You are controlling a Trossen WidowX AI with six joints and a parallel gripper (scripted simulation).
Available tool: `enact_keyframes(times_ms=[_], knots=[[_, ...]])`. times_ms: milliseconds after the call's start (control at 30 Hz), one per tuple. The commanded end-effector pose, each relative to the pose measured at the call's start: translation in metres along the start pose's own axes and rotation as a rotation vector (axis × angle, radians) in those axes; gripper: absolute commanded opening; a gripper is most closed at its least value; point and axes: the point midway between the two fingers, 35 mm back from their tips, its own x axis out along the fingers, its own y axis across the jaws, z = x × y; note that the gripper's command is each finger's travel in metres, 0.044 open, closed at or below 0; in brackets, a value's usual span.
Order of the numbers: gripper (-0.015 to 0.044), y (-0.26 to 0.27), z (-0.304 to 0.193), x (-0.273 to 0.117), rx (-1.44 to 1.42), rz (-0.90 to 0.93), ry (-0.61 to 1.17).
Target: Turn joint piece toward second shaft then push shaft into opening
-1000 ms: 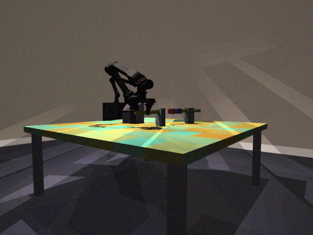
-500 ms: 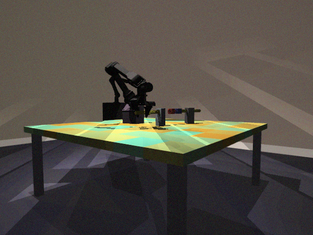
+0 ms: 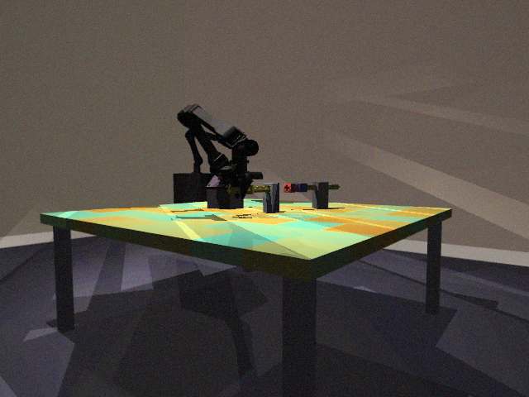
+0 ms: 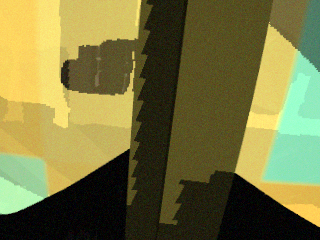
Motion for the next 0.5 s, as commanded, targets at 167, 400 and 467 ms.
enact_keyframes(times_ms=[167,400,467], knots=[[0.0067,0.0001,-0.0007,0.0006,-0.006,0.000,0.003],[0.0067,0.0001,-0.0002,0.0002,-0.003,0.000,0.001],[0.0060,0.0001,0.0000,0.0000,-0.001,0.000,0.000]])
